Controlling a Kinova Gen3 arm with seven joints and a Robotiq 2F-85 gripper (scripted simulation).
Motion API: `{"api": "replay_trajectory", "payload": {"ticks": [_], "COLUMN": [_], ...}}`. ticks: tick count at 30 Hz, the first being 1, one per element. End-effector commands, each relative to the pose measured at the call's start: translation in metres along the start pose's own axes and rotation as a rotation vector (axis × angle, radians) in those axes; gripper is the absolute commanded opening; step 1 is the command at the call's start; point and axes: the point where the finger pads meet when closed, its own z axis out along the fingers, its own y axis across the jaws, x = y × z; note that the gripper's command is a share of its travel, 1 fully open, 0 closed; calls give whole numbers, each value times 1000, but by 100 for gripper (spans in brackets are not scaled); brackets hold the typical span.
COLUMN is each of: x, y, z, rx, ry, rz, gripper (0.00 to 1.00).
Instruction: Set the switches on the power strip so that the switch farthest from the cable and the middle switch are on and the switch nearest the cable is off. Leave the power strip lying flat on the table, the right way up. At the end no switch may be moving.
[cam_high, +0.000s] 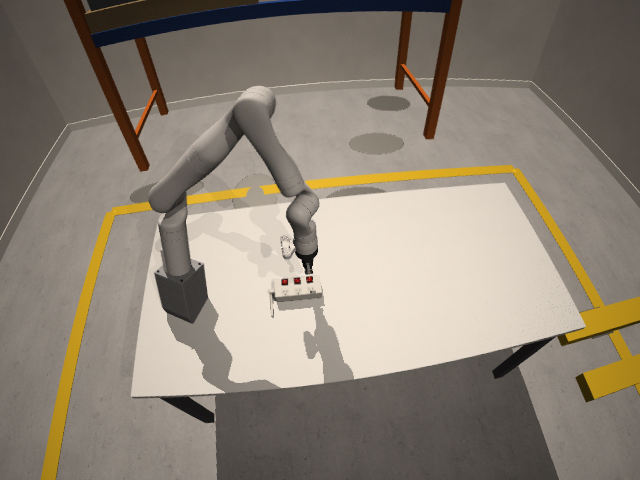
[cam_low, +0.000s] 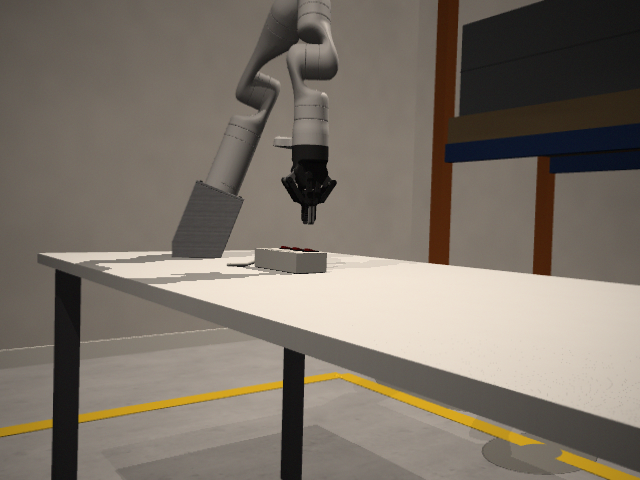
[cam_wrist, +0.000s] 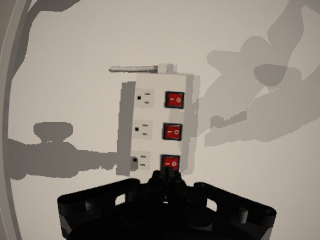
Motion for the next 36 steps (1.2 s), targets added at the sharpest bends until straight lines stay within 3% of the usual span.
{"api": "replay_trajectory", "payload": {"ticks": [1,36], "x": [-4,-4], "y": [-3,-4], "z": [0,11], "rx": [6,8], "ry": [-9,-10], "rz": [15,17], "gripper": [0,0]}}
